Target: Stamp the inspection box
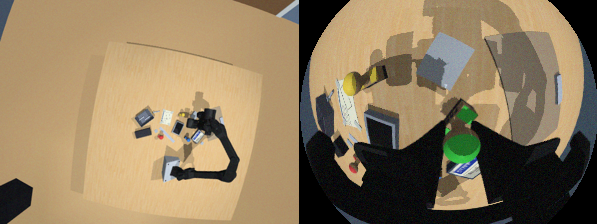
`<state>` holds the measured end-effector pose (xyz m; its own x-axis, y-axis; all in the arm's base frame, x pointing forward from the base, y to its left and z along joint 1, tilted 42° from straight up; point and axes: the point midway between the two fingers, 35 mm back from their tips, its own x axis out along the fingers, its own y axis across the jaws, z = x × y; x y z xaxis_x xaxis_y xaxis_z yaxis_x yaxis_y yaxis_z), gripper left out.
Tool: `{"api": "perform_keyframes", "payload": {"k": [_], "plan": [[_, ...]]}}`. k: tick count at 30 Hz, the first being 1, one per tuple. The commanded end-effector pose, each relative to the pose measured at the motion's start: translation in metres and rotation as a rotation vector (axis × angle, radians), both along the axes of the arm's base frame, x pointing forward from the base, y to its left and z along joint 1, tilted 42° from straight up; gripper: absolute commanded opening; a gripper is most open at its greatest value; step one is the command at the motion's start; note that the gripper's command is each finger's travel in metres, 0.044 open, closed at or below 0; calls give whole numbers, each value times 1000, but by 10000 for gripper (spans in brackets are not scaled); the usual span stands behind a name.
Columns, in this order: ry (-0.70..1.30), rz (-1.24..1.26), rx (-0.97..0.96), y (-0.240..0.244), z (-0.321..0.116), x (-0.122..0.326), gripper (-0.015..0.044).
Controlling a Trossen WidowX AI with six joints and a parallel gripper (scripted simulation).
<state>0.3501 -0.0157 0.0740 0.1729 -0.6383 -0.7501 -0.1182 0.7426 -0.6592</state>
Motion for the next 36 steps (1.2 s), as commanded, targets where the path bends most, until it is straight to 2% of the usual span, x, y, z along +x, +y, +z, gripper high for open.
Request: {"api": "perform_keyframes", "payload": {"k": [1,36], "plan": [[-11,-3,2,2,4,1,0],[-10,-3,2,13,16,-1,0]]}}
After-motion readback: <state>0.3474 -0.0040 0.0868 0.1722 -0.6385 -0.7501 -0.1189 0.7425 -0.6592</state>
